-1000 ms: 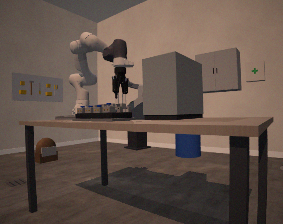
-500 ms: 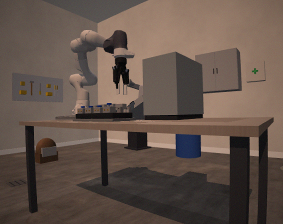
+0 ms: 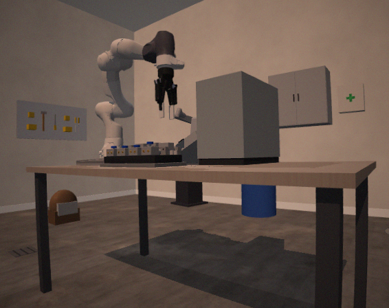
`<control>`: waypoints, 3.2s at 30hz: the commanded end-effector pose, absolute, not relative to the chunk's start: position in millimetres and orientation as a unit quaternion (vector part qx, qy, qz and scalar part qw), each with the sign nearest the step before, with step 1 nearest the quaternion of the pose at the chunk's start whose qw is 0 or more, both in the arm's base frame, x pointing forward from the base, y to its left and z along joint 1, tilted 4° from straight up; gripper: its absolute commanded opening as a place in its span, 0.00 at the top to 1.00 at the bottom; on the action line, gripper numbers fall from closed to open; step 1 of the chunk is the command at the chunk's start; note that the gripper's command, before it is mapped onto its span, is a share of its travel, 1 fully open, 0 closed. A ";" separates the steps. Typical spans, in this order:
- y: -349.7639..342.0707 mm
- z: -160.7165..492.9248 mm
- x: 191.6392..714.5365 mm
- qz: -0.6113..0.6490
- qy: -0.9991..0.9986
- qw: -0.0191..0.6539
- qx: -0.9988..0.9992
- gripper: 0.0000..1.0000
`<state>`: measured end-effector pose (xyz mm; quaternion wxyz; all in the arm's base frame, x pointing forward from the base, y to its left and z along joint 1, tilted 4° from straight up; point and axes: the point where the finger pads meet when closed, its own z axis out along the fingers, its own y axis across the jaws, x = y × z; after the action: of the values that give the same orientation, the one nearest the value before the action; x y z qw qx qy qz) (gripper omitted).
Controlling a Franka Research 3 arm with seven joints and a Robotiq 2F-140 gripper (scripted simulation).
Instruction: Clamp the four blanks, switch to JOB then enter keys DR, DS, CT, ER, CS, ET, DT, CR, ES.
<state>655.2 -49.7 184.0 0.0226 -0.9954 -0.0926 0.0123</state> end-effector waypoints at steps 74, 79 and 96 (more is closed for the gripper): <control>-151.2 185.0 666.2 0.022 -0.098 0.025 -0.995 1.00; -151.2 185.0 666.2 0.022 -0.098 0.025 -0.995 1.00; -151.1 183.4 666.2 0.022 -0.098 0.025 -0.995 1.00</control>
<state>666.2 -151.6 184.7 0.0253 -0.9950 -0.0942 0.0211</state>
